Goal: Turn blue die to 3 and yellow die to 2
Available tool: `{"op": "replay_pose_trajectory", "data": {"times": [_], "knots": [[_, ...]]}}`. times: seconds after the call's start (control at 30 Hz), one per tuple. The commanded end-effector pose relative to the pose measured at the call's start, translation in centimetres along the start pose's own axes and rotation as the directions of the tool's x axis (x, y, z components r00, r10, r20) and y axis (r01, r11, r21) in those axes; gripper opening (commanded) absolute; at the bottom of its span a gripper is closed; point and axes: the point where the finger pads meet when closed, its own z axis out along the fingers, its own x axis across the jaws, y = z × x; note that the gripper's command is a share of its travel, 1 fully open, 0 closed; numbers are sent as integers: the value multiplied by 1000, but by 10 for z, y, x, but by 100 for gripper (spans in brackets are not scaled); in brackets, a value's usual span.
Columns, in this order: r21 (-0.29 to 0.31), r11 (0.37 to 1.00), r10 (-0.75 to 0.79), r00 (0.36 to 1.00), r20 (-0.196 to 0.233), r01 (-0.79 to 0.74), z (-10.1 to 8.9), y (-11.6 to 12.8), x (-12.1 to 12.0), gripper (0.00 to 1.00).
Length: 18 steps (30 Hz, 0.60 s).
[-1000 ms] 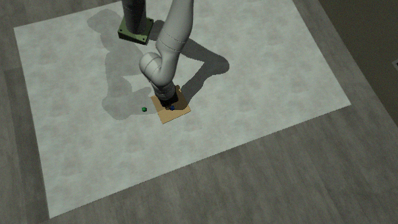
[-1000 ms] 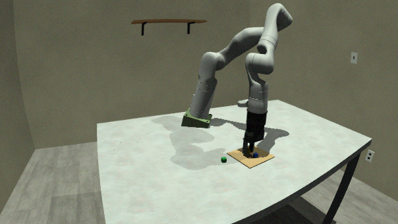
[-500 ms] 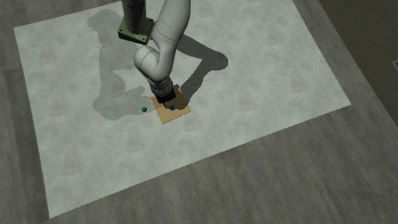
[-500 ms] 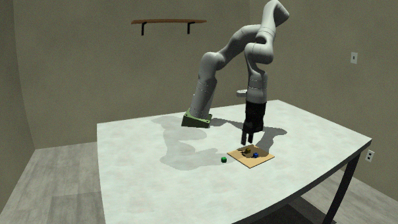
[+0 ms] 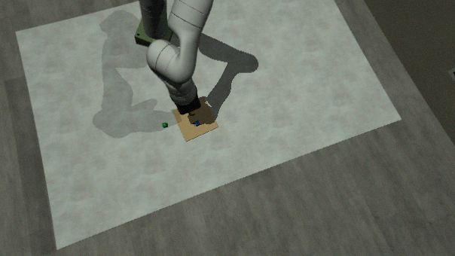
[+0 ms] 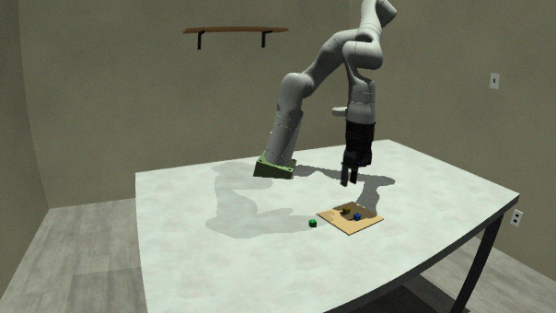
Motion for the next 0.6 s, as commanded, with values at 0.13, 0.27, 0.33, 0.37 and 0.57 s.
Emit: {"op": "replay_pose_trajectory", "data": {"times": [0.13, 0.27, 0.33, 0.37, 0.57], "knots": [[-9, 1000, -7, 1000, -4, 7, -3, 3, 3, 100], [-9, 1000, -7, 1000, -4, 7, -3, 3, 3, 100], [-9, 1000, -7, 1000, -4, 7, -3, 3, 3, 100], [-9, 1000, -7, 1000, -4, 7, -3, 3, 3, 100], [-9, 1000, -7, 1000, -4, 7, -3, 3, 3, 100]]}}
